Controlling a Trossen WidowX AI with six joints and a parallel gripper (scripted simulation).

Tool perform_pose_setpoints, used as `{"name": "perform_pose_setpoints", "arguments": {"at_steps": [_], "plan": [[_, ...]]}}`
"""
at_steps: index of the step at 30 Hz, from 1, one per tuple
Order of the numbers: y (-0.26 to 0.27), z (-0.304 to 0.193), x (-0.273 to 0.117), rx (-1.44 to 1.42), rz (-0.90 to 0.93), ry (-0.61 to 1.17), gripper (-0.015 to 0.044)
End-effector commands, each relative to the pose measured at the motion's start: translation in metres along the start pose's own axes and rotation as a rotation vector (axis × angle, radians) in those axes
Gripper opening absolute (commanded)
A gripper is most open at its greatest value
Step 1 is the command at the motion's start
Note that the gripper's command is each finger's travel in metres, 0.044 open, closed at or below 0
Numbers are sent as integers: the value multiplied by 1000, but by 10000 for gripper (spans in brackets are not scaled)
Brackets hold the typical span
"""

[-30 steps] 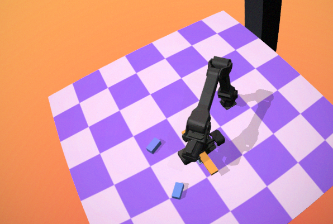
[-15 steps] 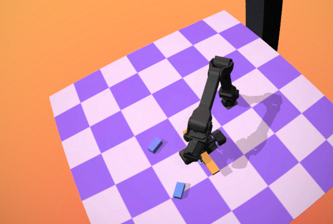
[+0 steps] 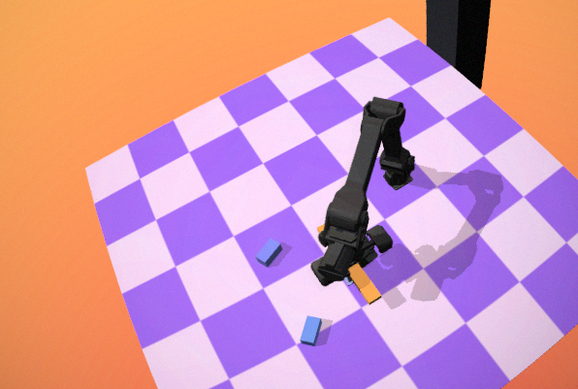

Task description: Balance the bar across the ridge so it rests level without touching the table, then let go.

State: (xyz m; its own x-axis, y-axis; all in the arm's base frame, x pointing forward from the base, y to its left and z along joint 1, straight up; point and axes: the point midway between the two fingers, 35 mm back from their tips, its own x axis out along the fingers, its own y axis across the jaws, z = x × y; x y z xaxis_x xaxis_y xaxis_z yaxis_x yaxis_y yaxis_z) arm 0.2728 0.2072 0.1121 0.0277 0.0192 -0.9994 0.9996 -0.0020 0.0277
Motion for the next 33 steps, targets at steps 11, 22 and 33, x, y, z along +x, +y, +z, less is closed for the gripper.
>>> {"name": "perform_pose_setpoints", "arguments": {"at_steps": [11,22,33], "plan": [[0,0,0,0,0,0,0],[0,0,0,0,0,0,0],[0,0,0,0,0,0,26]]}}
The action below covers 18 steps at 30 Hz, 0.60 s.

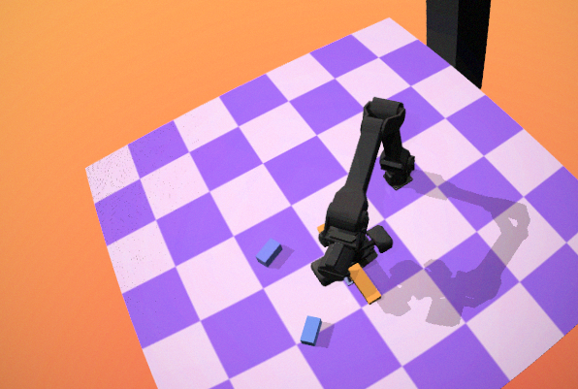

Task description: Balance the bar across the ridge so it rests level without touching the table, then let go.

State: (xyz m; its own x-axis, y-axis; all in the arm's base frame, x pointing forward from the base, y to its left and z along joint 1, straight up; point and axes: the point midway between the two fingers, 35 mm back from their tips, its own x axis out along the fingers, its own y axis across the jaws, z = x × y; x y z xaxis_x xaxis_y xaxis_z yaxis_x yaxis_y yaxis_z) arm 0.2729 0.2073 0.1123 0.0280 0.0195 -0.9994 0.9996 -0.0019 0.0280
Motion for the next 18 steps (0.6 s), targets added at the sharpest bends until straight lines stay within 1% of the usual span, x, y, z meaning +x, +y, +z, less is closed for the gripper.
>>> {"name": "perform_pose_setpoints", "arguments": {"at_steps": [1,5,6,18], "plan": [[0,0,0,0,0,0,52],[0,0,0,0,0,0,157],[0,0,0,0,0,0,167],[0,0,0,0,0,0,167]]}}
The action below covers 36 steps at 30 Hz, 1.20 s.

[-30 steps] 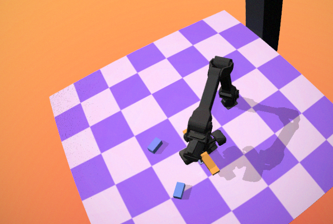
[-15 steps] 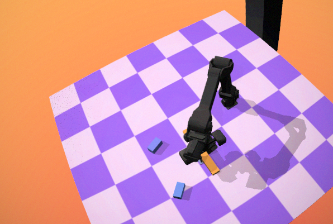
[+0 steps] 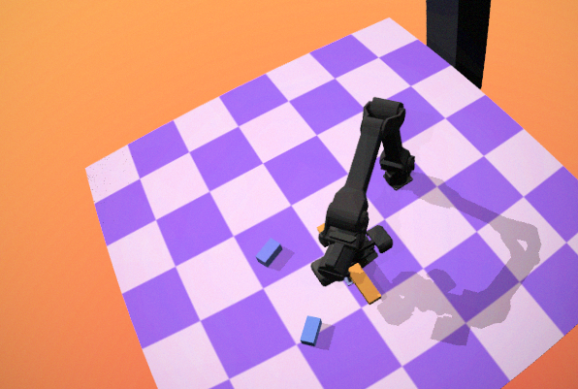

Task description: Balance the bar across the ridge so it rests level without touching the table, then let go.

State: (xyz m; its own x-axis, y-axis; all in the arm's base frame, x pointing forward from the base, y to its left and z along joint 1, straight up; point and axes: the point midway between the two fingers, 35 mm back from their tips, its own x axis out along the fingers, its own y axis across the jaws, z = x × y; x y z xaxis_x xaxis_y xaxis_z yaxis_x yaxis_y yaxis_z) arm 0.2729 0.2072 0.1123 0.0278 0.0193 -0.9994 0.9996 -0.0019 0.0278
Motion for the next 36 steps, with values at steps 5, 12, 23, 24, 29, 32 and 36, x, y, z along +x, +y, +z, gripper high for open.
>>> {"name": "perform_pose_setpoints", "arguments": {"at_steps": [5,12,23,24,29,32,36], "plan": [[0,0,0,0,0,0,168],[0,0,0,0,0,0,170],[0,0,0,0,0,0,172],[0,0,0,0,0,0,172],[0,0,0,0,0,0,173],[0,0,0,0,0,0,185],[0,0,0,0,0,0,185]]}}
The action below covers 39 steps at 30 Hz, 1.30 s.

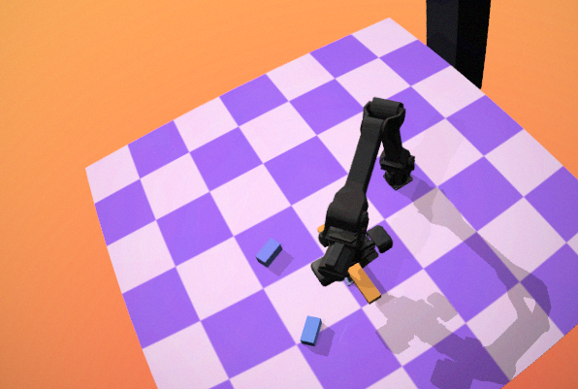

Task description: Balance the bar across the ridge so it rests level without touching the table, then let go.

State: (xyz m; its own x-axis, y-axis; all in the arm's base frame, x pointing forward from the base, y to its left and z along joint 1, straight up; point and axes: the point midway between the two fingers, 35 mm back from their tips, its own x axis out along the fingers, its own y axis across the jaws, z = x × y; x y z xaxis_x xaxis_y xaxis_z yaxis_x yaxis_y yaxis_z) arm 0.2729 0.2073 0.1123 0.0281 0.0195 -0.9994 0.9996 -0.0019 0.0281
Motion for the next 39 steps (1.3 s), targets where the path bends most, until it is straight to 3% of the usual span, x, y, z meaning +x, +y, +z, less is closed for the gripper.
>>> {"name": "perform_pose_setpoints", "arguments": {"at_steps": [1,7,17,21,30,39], "plan": [[0,0,0,0,0,0,185],[0,0,0,0,0,0,185],[0,0,0,0,0,0,440],[1,-1,-7,0,1,0,440],[0,0,-98,0,10,7,440],[0,0,-100,0,10,7,440]]}}
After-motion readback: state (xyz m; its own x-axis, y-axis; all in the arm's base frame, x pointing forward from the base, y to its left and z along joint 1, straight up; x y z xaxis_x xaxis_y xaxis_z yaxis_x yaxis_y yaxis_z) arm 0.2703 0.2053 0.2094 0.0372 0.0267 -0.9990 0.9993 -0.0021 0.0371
